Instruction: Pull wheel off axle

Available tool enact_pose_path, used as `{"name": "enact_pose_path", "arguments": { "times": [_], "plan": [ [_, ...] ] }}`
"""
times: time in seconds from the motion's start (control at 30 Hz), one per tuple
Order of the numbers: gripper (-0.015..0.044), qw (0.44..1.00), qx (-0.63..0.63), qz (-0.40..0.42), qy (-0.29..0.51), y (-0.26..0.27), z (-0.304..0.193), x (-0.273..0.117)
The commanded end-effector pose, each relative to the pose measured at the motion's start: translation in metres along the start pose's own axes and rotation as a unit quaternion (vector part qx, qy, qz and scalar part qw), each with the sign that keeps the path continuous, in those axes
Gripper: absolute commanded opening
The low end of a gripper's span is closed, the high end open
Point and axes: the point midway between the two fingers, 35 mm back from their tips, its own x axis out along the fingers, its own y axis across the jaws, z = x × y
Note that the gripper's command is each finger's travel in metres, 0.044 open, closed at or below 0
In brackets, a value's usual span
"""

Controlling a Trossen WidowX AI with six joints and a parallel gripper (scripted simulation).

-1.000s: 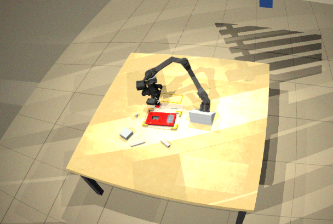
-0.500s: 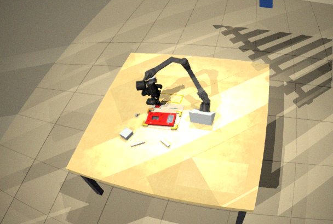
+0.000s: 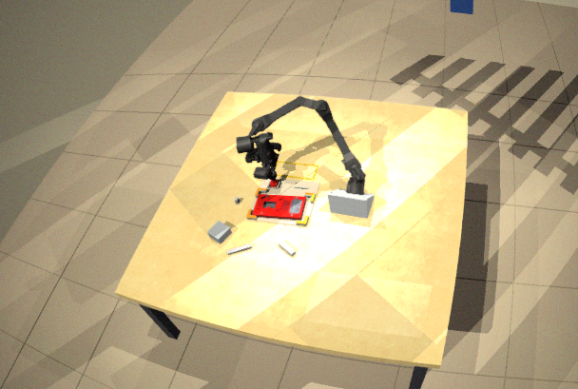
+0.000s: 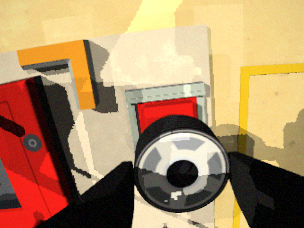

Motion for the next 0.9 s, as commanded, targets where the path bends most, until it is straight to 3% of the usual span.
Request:
{"name": "enact_pose_path", "arguments": {
  "times": [0.0,0.47,0.87],
  "plan": [
    [0.0,1.0,0.001,0.002,-0.005,0.001,0.0,-0.007],
    [0.0,1.0,0.001,0.002,-0.005,0.001,0.0,-0.013],
    [0.0,1.0,0.0,0.003,-0.005,0.0,0.0,-0.046]
  ]
}}
